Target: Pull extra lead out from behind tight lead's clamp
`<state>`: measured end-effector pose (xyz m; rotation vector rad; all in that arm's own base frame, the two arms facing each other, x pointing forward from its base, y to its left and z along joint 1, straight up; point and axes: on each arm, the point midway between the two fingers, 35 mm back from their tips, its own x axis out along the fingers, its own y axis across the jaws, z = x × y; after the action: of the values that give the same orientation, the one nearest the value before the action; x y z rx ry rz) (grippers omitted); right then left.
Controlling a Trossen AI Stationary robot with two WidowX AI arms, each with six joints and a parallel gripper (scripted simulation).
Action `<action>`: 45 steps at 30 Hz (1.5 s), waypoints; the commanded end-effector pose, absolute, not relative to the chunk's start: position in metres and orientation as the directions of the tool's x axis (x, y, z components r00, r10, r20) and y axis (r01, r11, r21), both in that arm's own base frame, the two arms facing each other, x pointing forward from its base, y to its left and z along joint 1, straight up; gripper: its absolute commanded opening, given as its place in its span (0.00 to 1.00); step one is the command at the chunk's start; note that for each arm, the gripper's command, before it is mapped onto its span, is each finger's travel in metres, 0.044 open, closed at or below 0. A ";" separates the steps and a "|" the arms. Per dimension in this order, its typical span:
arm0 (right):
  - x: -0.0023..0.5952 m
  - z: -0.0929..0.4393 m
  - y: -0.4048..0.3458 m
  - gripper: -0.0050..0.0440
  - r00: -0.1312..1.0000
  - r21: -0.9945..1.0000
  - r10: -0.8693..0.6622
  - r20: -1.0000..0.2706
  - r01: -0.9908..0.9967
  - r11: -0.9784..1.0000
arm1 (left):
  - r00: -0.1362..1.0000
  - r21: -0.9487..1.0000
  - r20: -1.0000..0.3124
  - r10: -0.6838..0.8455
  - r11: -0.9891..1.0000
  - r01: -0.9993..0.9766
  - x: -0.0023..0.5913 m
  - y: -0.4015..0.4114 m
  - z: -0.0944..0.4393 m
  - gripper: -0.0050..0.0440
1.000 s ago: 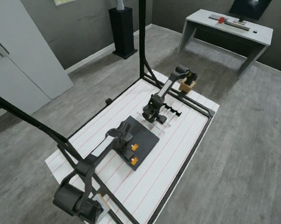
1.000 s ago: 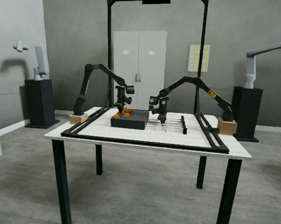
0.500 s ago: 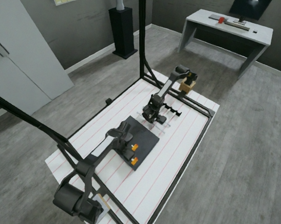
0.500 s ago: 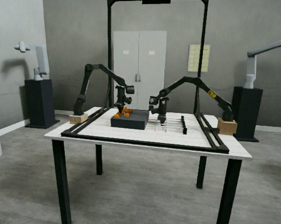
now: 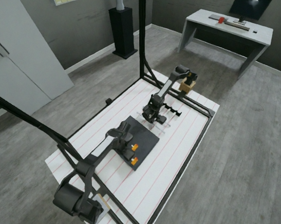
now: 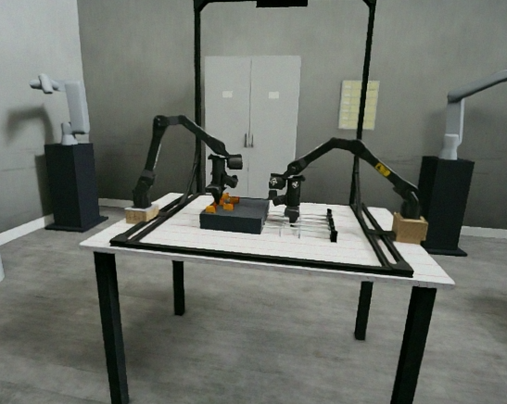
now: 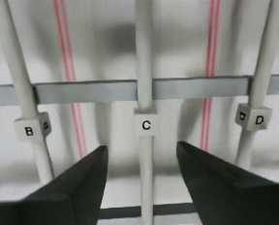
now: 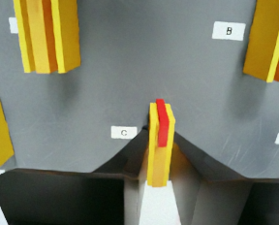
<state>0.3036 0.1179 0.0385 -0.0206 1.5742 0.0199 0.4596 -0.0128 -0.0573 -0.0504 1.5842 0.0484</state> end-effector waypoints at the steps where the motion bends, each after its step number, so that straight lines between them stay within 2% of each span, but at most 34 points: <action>1: 0.307 0.045 0.119 0.00 0.019 0.008 0.008 -1.000 -0.026 1.000 | 0.000 0.000 -1.000 0.000 0.998 -0.058 0.463 -0.013 -0.054 0.53; 29: 0.307 0.045 0.119 0.00 0.019 0.008 0.008 -1.000 -0.026 1.000 | 0.000 0.000 -1.000 0.000 0.998 -0.058 0.463 -0.013 -0.054 0.53; 30: 0.307 0.045 0.119 0.00 0.019 0.008 0.008 -1.000 -0.026 1.000 | 0.020 -0.004 -1.000 -0.003 0.998 -0.063 0.466 -0.013 -0.044 0.00; 45: 0.307 0.045 0.119 0.00 0.019 0.008 0.008 -1.000 -0.026 1.000 | 0.020 -0.004 -1.000 -0.003 0.998 -0.063 0.466 -0.013 -0.044 0.00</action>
<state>0.3036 0.1179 0.0385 -0.0205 1.5742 0.0199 0.4596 -0.0127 -0.0573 -0.0503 1.5845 0.0484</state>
